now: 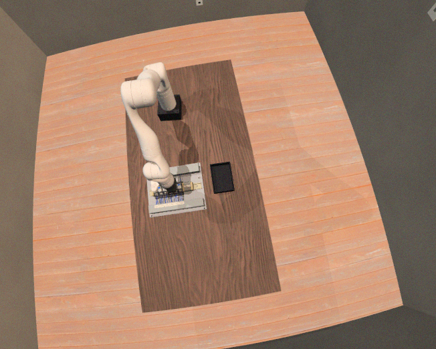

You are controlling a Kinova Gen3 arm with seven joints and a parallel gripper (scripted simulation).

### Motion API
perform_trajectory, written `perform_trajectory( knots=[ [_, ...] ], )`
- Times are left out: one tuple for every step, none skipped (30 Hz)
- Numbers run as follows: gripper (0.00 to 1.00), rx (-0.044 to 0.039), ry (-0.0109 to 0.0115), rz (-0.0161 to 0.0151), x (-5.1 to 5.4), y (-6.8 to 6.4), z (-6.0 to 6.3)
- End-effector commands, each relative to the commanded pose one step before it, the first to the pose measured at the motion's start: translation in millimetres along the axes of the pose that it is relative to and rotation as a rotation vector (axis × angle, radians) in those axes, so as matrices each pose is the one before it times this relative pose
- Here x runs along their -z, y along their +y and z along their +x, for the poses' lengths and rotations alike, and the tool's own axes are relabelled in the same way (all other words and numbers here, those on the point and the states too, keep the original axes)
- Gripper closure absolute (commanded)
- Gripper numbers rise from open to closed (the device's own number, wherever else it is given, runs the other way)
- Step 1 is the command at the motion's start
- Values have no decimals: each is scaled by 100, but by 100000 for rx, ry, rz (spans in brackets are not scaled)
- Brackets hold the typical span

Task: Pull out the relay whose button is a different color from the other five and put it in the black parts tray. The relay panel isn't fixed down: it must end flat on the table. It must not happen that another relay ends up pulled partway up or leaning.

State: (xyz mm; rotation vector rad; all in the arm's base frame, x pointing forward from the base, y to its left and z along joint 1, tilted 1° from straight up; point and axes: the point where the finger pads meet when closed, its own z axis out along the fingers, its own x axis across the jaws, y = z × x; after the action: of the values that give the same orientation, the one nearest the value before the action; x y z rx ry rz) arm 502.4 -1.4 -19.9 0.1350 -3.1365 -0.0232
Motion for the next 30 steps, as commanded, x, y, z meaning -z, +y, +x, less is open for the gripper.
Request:
perform_trajectory(
  knots=[
    [100, 0, -470, 3, 97, -3, -73],
    [100, 0, -7, 0, 0, 0, 0],
    [100, 0, -43, 0, 0, 0, 1],
    [100, 0, -102, -1, 0, 0, 3],
    [100, 0, -168, -1, 0, 0, 5],
    [100, 0, 0, 0, 0, 0, 0],
    [100, 0, 0, 0, 0, 0, 0],
    [100, 0, -231, -2, 0, 0, 6],
    [100, 0, -282, -1, 1, 0, 8],
    [100, 0, -315, -1, 1, 0, 9],
    [100, 0, -327, 0, 2, 0, 10],
    [100, 0, -315, 1, 2, 0, 9],
    [100, 0, -282, 1, 3, 0, 9],
    [100, 0, -230, 1, 2, 0, 7],
    [100, 0, -167, 1, 2, 0, 5],
    [100, 0, -101, 1, 1, 0, 3],
    [100, 0, -43, 0, 1, 0, 1],
    [100, 0, -7, 0, 0, 0, 0],
    [100, 0, -7, 0, 0, 0, 0],
    [100, 0, -43, 0, 0, 0, 1],
    [100, 0, -101, -1, 0, 0, 3],
    [100, 0, -168, -1, 0, 0, 5],
    [100, 0, 0, 0, 0, 0, 0],
    [100, 0, 0, 0, 0, 0, 0],
    [100, 0, -231, -2, 0, 0, 6],
    [100, 0, -282, -1, 1, 0, 8],
    [100, 0, -315, -1, 1, 0, 9],
    [100, 0, -326, 0, 2, 0, 10],
    [100, 0, -315, 1, 2, 0, 9],
    [100, 0, -282, 1, 3, 0, 9]
  ],
)
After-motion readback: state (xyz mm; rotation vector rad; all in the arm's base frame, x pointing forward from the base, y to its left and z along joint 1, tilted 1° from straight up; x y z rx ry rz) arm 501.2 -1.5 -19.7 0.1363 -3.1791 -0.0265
